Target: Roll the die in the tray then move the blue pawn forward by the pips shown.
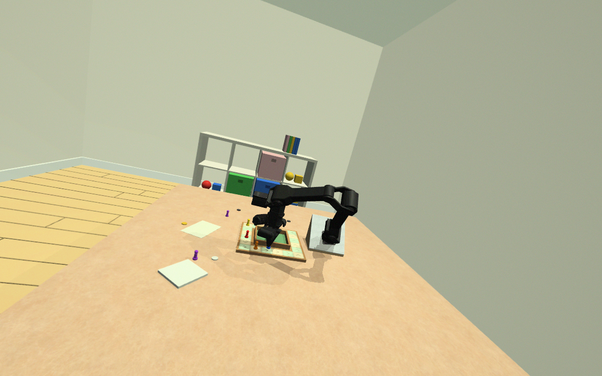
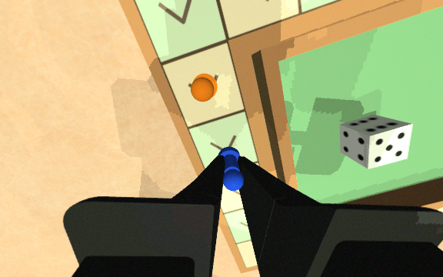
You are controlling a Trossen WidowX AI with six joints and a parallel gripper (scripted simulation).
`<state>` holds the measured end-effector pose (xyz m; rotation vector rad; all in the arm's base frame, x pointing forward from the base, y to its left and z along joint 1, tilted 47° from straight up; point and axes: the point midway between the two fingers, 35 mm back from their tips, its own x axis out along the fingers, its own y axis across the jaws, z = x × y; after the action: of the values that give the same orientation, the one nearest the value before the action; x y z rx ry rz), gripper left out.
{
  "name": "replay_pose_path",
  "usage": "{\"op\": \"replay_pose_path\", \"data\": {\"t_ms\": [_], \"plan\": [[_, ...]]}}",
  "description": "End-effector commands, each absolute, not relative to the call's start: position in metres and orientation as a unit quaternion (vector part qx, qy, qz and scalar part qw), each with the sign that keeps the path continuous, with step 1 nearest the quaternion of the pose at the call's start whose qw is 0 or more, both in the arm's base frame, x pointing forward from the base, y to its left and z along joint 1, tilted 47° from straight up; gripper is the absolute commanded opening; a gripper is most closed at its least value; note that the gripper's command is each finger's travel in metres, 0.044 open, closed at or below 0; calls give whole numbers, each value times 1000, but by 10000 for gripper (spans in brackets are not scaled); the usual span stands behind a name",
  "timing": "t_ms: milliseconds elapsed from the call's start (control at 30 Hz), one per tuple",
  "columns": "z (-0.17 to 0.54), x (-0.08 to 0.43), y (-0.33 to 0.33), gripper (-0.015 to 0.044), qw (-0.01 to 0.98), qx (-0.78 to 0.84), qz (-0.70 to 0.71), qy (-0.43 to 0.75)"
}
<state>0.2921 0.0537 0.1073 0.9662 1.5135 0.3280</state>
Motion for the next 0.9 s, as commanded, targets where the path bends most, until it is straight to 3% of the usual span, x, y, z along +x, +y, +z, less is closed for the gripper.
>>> {"op": "replay_pose_path", "data": {"t_ms": [0,567,867], "plan": [[120,296,39,0,620,418,140,649],[187,281,-27,0,629,422,133,639],[171,269,-33,0,664,362,189,626]]}}
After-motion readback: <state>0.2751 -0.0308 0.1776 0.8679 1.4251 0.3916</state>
